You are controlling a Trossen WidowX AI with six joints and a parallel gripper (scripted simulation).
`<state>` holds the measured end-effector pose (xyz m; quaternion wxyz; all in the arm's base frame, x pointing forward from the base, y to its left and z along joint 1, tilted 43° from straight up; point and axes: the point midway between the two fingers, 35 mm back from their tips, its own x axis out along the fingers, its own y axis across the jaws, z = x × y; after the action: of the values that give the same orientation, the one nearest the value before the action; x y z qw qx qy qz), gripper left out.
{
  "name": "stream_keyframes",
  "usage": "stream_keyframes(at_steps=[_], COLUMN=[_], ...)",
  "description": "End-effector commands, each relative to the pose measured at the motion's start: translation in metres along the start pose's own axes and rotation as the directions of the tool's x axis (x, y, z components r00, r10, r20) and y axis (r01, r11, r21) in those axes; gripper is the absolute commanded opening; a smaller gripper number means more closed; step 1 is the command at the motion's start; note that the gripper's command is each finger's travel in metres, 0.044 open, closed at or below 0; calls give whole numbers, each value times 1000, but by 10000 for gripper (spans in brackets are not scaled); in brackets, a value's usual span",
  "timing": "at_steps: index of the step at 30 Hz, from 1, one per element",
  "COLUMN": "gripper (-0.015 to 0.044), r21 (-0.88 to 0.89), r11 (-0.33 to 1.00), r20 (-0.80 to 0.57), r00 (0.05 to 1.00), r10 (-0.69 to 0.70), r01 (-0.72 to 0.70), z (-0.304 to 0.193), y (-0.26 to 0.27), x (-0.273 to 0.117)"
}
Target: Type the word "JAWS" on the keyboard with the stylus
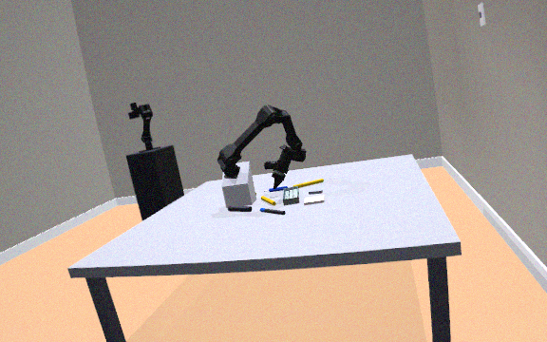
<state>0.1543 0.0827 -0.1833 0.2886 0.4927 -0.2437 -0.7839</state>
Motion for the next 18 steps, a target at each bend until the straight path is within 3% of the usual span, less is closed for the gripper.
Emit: stream_keyframes(at_steps=[1,18], gripper=[150,150], r21=[-5,-5], r11=[1000,1000], r20=[3,3], r00=[1000,1000], r10=[8,8], r01=[-8,-8], z=[-1,-3], y=[0,0], x=[5,9])
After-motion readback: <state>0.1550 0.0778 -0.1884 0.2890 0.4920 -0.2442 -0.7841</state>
